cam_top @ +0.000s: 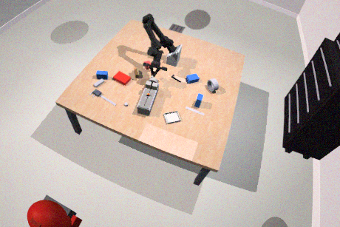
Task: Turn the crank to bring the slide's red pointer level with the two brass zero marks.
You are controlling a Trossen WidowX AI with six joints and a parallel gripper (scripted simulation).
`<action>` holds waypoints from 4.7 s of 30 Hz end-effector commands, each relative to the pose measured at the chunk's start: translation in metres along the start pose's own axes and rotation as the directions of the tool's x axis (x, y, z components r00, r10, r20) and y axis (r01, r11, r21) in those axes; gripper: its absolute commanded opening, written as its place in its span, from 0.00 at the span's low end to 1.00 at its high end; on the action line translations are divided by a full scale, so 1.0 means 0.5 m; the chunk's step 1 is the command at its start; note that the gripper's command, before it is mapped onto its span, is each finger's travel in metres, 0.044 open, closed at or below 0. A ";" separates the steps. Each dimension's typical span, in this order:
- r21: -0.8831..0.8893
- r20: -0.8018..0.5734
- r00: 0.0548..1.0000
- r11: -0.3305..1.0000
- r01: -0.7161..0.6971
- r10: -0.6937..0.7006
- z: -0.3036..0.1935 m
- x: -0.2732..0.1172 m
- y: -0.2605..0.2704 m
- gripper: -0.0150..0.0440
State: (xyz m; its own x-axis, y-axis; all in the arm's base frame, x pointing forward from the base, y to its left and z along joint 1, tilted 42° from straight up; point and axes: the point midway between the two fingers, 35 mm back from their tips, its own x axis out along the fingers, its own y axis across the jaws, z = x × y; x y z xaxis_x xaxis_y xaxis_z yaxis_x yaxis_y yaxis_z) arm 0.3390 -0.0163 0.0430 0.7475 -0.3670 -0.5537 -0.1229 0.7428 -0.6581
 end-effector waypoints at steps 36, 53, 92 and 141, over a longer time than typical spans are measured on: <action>0.001 -0.005 1.000 1.000 0.009 -0.009 -0.003 0.004 -0.006 0.25; 0.001 -0.005 1.000 1.000 0.009 -0.009 -0.004 0.004 -0.006 0.25; 0.005 -0.003 1.000 1.000 0.006 -0.006 -0.003 0.004 -0.004 0.61; 0.036 -0.029 0.999 0.999 0.028 -0.027 0.271 -0.053 0.008 1.00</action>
State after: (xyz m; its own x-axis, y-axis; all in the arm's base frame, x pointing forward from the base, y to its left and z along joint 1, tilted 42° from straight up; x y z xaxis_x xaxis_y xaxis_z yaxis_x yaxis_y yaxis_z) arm 0.3926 0.0694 0.1244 0.7340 -0.3917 -0.5549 -0.0958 0.7490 -0.6556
